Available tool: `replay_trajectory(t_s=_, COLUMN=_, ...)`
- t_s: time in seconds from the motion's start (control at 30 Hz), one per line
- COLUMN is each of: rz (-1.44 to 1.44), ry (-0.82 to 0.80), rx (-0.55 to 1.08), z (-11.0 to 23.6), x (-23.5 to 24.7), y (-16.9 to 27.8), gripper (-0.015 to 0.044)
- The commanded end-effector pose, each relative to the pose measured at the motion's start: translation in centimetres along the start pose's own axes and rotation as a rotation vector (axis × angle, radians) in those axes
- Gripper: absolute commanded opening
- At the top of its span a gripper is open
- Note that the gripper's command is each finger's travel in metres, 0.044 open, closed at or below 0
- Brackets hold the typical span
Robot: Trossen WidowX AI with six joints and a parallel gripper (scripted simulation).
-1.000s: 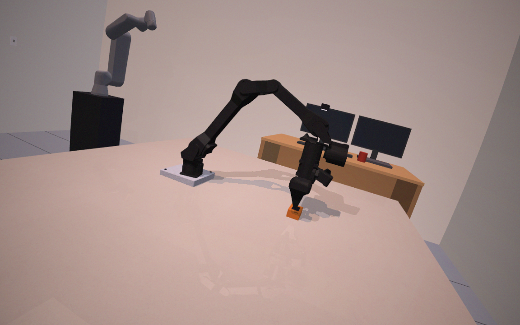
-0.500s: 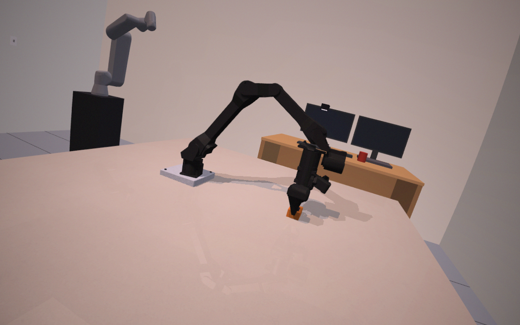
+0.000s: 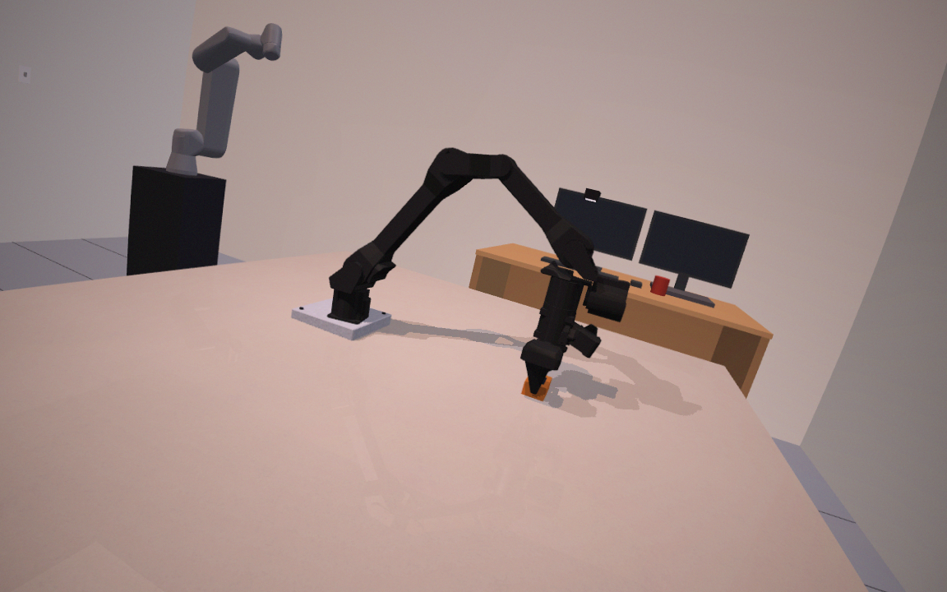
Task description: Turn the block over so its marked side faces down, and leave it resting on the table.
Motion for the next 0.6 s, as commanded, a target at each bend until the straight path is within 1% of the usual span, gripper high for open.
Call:
replay_trajectory(t_s=0.0, rz=-0.003, ry=0.002, rx=-0.001, z=-0.05, x=-0.03, y=-0.03, gripper=0.0242)
replay_trajectory(t_s=0.5, rz=-0.003, ry=0.002, rx=-0.001, z=-0.05, x=-0.03, y=-0.03, gripper=0.0142)
replay_trajectory(t_s=0.57, rz=-0.003, ry=0.001, rx=-0.002, z=0.46, x=-0.02, y=-0.06, gripper=0.0090)
Point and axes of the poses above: the point midway between the two fingers, 35 mm back from their tips, its own z axis back along the fingers, its own x axis across the jaws, y = z × x, the point moved 2 cm from there along z, back along the fingers, and after that the axes turned 9 degrees about -z, right-handed, at the moved point
